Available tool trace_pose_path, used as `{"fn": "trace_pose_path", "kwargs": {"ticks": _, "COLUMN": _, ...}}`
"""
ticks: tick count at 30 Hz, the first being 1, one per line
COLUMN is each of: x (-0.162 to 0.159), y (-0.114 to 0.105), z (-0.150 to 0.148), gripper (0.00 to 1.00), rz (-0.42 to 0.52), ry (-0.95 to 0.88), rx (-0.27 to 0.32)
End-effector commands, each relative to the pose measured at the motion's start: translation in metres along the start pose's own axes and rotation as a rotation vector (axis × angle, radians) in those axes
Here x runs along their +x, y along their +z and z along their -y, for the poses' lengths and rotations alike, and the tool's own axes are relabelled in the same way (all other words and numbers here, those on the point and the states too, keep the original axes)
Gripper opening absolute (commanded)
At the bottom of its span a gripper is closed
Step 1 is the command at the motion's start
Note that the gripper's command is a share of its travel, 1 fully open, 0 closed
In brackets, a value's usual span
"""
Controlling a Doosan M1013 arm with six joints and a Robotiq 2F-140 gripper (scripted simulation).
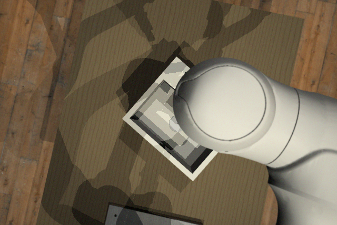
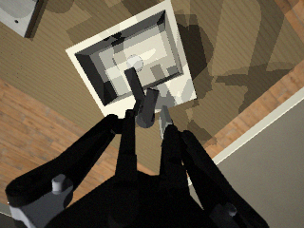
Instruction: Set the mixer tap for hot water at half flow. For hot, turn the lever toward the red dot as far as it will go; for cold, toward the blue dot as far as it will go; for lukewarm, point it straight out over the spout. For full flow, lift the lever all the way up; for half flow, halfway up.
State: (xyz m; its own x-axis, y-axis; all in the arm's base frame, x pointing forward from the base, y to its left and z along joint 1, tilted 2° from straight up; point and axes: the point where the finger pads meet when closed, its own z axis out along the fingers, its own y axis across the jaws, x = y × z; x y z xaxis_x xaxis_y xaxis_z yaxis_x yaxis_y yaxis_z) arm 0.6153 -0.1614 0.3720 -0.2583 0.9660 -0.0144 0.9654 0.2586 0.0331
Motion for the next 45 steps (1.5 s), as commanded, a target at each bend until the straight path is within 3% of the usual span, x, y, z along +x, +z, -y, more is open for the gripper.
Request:
{"fn": "trace_pose_path", "kwargs": {"ticks": 1, "x": 0.0000, "y": -0.0001, "z": 0.0001, "gripper": 0.38, "rz": 0.000, "ry": 0.000, "rx": 0.000}}
{"fn": "trace_pose_path", "kwargs": {"ticks": 45, "x": 0.0000, "y": 0.0041, "z": 0.0000, "gripper": 0.38, "rz": 0.001, "ry": -0.002, "rx": 0.000}}
